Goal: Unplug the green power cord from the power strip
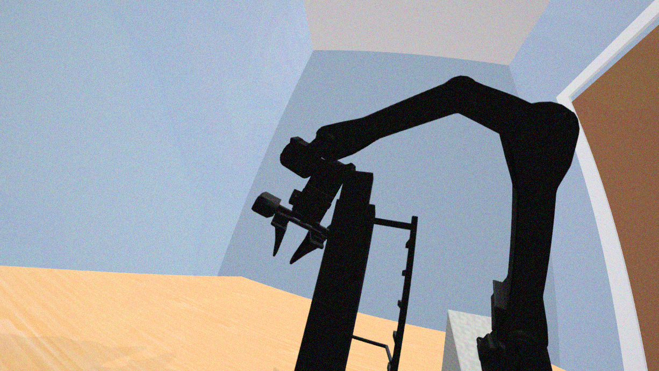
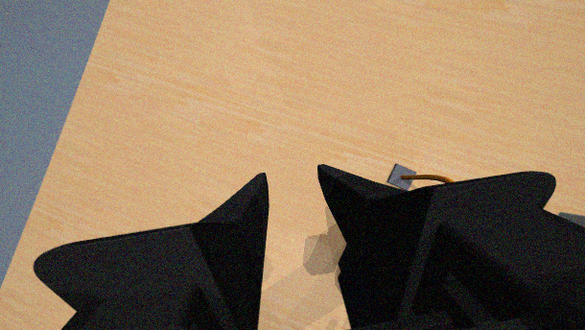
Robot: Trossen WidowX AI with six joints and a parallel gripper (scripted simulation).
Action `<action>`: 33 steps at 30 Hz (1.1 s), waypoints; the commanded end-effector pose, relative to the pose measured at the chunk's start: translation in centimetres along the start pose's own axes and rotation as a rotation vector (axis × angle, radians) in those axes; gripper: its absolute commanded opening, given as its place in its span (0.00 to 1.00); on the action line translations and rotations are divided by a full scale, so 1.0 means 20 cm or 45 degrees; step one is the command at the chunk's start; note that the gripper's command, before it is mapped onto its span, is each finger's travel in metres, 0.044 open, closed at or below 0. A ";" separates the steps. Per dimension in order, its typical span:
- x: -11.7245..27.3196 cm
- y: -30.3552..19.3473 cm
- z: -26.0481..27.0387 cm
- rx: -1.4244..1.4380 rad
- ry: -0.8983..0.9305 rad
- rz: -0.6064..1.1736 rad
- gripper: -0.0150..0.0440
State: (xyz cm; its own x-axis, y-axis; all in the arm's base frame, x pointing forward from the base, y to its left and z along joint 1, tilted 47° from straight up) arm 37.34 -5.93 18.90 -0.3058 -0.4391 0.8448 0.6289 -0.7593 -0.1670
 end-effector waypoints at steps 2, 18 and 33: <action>-0.07 0.04 -0.26 -0.226 -0.135 0.212 0.53; -0.11 0.04 -0.65 -0.684 -0.261 0.608 0.53; -0.07 -0.03 -0.58 -0.685 -0.261 0.609 0.53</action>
State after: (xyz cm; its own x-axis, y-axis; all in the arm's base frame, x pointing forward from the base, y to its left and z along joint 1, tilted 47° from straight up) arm 29.24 -10.88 11.24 0.0891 -0.7215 0.6867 0.2071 -0.6609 -0.7213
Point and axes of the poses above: the point midway between the two fingers, 35 mm back from their tips, its own x axis back along the fingers, its own z axis across the jaws, y = z × x, the point moved 10 cm from there along x, back along the fingers, and after that the axes turned 11 degrees about x, right-handed, at the moved point
